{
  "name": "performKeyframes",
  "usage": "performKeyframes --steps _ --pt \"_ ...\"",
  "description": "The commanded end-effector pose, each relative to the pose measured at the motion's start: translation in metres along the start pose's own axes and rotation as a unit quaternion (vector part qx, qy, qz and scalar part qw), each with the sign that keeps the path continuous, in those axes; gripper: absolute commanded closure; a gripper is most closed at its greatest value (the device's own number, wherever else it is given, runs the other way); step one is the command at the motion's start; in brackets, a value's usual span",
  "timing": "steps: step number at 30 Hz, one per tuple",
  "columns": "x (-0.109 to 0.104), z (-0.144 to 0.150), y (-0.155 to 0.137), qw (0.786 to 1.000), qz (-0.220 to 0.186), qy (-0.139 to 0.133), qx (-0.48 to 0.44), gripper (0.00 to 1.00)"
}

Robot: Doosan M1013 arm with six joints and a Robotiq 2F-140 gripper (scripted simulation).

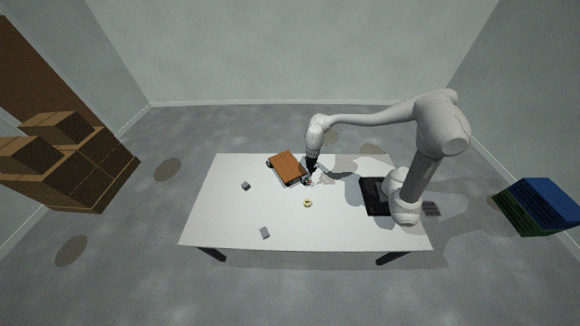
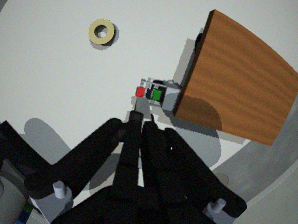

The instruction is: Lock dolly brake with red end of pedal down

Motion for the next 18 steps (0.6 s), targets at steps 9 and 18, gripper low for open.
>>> performKeyframes --steps 9,18 --pt "0.0005 0.0 0.0 1.0 0.0 0.0 0.0 1.0" --pt "0.0077 0.0001 -0.0001 1.0 0.0 0.0 0.0 1.0"
Point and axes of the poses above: the point where the finger pads meet when closed, its own x axis out along the fingers, its own z axis across the jaws, y = z × x, the point moved 9 cm from there along -x, back along the fingers, and after that the axes turned 3 degrees about x, right-handed, at the moved point
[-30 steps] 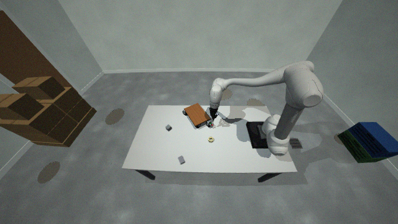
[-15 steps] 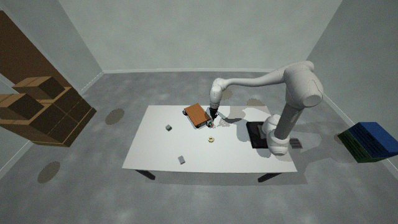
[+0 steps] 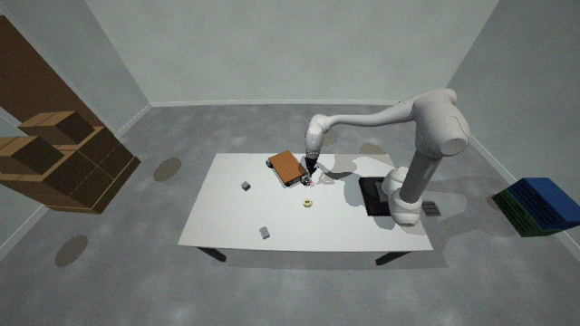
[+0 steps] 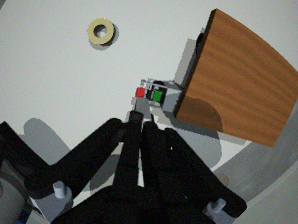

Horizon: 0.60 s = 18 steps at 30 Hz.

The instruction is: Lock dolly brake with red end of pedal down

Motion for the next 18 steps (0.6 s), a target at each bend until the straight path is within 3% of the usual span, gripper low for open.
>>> performKeyframes --steps 1,18 --pt "0.001 0.0 0.0 1.0 0.0 0.0 0.0 1.0" --pt "0.031 0.0 0.0 1.0 0.0 0.0 0.0 1.0"
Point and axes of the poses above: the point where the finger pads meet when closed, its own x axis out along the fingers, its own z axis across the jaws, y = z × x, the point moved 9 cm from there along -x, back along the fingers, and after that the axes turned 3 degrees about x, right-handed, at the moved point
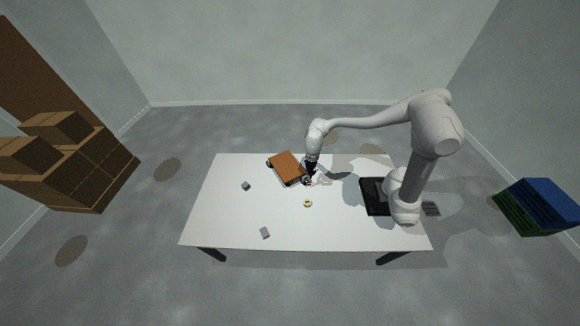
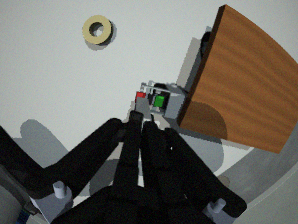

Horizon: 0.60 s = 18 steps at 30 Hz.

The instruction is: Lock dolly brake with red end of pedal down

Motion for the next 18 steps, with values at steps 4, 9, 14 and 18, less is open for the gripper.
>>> performKeyframes --steps 4,9,14,18 --pt "0.007 0.0 0.0 1.0 0.0 0.0 0.0 1.0" --pt "0.018 0.0 0.0 1.0 0.0 0.0 0.0 1.0" --pt "0.026 0.0 0.0 1.0 0.0 0.0 0.0 1.0" --pt "0.028 0.0 0.0 1.0 0.0 0.0 0.0 1.0"
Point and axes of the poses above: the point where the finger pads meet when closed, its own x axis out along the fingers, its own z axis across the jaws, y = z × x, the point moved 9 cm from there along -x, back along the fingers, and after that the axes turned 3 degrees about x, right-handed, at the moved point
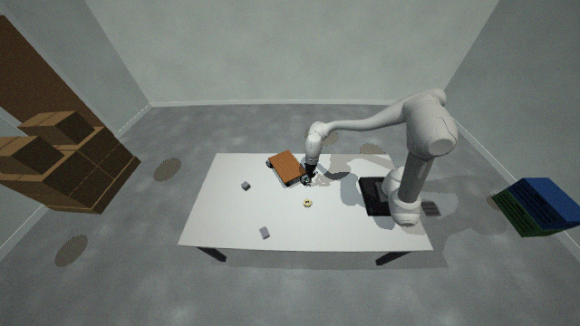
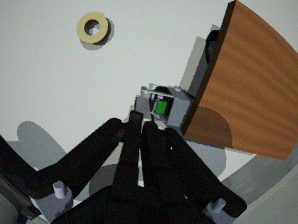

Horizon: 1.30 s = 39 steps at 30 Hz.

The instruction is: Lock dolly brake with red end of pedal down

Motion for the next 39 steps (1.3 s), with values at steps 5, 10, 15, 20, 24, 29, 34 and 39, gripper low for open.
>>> performKeyframes --steps 5,10,15,20,24,29,34,39 --pt "0.0046 0.0 0.0 1.0 0.0 0.0 0.0 1.0" --pt "0.0066 0.0 0.0 1.0 0.0 0.0 0.0 1.0" --pt "0.0069 0.0 0.0 1.0 0.0 0.0 0.0 1.0" --pt "0.0069 0.0 0.0 1.0 0.0 0.0 0.0 1.0" --pt "0.0069 0.0 0.0 1.0 0.0 0.0 0.0 1.0" --pt "0.0069 0.0 0.0 1.0 0.0 0.0 0.0 1.0" --pt "0.0069 0.0 0.0 1.0 0.0 0.0 0.0 1.0" --pt "0.0069 0.0 0.0 1.0 0.0 0.0 0.0 1.0"
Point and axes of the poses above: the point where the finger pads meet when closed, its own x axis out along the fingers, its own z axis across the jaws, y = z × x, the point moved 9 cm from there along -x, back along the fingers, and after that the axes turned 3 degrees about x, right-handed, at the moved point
